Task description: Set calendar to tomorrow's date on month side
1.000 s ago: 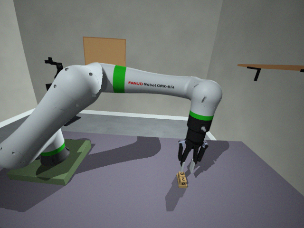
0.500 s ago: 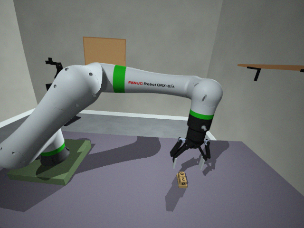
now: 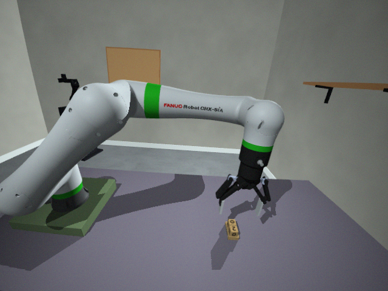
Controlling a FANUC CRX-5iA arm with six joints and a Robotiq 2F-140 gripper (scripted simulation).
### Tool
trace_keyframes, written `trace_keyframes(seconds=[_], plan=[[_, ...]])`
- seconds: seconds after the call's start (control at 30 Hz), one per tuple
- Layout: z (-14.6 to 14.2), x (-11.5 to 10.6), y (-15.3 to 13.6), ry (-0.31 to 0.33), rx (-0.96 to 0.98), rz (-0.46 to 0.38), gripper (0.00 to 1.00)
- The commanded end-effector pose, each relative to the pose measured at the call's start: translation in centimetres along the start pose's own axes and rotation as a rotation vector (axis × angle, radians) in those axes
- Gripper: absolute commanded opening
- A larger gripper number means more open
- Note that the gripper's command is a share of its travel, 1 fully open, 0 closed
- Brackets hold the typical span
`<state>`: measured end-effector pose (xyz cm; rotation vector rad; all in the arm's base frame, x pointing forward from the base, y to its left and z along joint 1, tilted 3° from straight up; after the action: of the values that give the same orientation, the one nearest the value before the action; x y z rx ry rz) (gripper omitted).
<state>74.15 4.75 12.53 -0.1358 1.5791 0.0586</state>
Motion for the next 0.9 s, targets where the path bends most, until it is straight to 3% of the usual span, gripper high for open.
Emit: trace_keyframes(seconds=[0.0, 0.47, 0.87], plan=[[0.0, -0.1, 0.0, 0.0, 0.0, 0.0, 1.0], [0.0, -4.3, 0.0, 0.0, 0.0, 0.0, 1.0], [0.0, -5.6, 0.0, 0.0, 0.0, 0.0, 1.0]])
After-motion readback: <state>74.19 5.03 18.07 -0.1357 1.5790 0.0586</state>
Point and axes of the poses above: the point where the finger pads meet when closed, its own x axis out along the fingers, its own z axis across the jaws, y = z × x, the point moved 4 cm from there along -x, back along the fingers, and after that the axes turned 2 degrees about x, right-handed, at the moved point
